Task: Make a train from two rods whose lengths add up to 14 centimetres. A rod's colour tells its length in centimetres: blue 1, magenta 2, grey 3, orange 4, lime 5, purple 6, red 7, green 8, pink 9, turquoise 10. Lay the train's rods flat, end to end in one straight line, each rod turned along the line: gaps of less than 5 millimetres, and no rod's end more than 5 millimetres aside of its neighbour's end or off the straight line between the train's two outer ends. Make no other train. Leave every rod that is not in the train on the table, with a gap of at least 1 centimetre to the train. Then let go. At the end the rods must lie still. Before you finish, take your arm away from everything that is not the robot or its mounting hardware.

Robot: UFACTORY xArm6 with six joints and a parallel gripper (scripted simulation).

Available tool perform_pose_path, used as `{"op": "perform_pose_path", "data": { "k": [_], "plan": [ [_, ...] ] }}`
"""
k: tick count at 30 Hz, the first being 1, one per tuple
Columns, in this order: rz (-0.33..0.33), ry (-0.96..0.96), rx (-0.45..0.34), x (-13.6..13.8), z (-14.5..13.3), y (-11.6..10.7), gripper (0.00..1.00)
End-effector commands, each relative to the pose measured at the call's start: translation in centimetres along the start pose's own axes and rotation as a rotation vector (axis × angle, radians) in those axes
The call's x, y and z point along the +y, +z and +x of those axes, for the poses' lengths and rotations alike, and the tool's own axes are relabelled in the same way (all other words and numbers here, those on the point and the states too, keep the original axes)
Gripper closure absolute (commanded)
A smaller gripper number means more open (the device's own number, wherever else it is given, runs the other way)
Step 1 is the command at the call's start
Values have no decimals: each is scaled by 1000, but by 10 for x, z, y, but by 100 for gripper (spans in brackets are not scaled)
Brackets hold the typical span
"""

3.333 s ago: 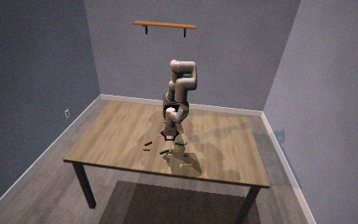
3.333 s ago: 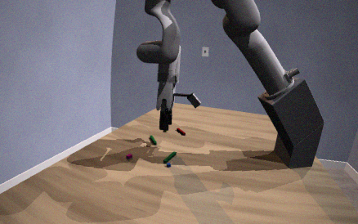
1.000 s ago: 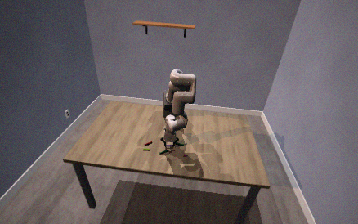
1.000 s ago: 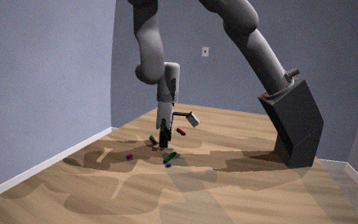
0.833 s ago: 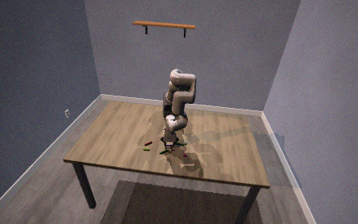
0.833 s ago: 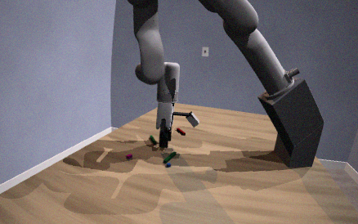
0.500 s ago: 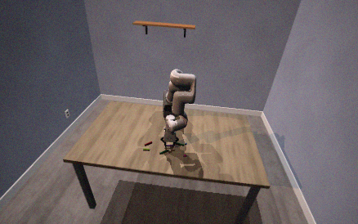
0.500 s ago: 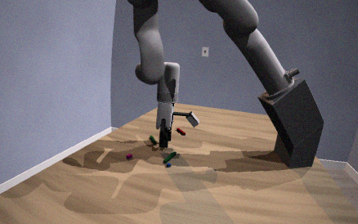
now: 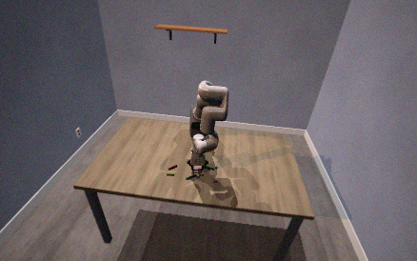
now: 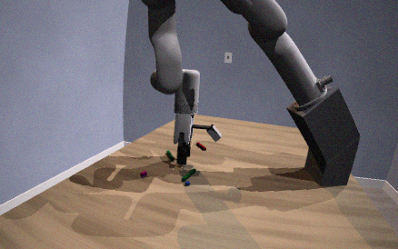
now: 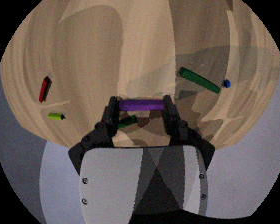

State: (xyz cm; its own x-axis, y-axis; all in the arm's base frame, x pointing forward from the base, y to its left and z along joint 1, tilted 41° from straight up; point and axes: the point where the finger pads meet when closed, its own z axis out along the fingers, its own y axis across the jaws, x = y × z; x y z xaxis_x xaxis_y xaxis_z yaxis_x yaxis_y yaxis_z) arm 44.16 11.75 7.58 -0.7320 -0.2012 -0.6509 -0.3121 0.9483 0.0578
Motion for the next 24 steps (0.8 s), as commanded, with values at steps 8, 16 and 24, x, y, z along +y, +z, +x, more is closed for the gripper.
{"op": "perform_pose_path", "data": {
  "k": [8,16,24],
  "plan": [
    [0,0,-1,0,-1,7,39],
    [0,0,-1,0,-1,11,39],
    [0,0,-1,0,-1,11,39]
  ]
}}
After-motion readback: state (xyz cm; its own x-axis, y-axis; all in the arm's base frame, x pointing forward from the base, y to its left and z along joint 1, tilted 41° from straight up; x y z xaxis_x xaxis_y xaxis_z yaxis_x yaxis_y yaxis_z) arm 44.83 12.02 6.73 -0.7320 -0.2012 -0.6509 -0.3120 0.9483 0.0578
